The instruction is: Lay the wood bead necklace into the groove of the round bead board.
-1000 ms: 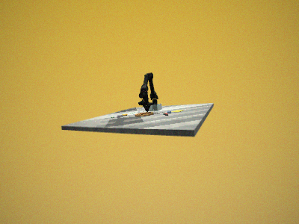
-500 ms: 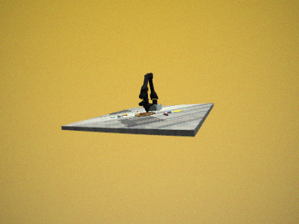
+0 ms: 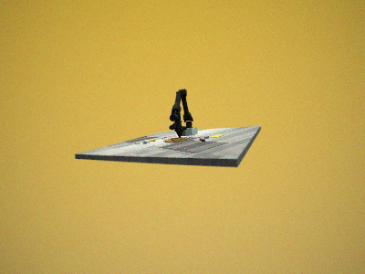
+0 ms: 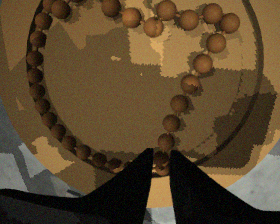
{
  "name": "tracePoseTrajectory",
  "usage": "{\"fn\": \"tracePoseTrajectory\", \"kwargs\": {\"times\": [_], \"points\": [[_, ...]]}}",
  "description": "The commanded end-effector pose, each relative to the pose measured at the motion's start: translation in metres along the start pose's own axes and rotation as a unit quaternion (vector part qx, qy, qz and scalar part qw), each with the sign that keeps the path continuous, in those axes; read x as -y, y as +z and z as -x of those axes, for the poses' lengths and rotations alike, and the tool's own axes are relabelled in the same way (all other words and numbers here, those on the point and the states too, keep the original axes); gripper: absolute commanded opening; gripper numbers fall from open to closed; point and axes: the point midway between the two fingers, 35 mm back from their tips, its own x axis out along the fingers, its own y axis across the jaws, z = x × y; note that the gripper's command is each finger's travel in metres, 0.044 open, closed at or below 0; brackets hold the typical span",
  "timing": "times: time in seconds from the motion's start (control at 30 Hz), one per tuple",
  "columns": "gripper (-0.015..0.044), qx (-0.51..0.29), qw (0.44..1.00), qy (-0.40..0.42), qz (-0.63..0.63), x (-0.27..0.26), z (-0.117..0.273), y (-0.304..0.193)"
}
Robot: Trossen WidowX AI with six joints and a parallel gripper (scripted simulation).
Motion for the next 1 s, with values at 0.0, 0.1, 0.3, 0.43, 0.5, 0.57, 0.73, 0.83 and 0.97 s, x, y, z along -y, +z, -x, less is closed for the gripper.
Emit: {"fn": "tracePoseTrajectory", "kwargs": {"times": [0.0,0.1,0.3,0.43,0.5,0.57,0.73,0.83,0.97], "points": [[0.0000,0.000,1.000,0.000,0.000,-0.0001,0.0002,0.0001],[0.0000,0.000,1.000,0.000,0.000,-0.0001,0.0002,0.0001],[0.0000,0.000,1.000,0.000,0.000,-0.0001,0.0002,0.0001],[0.0000,0.000,1.000,0.000,0.000,-0.0001,0.0002,0.0001],[0.0000,0.000,1.000,0.000,0.000,-0.0001,0.0002,0.0001],[0.0000,0.000,1.000,0.000,0.000,-0.0001,0.0002,0.0001],[0.0000,0.000,1.000,0.000,0.000,-0.0001,0.0002,0.0001],[0.0000,0.000,1.000,0.000,0.000,0.0000,0.0007,0.0000],[0.0000,-0.001,1.000,-0.002,0.002,0.0014,0.0060,-0.0013]]}}
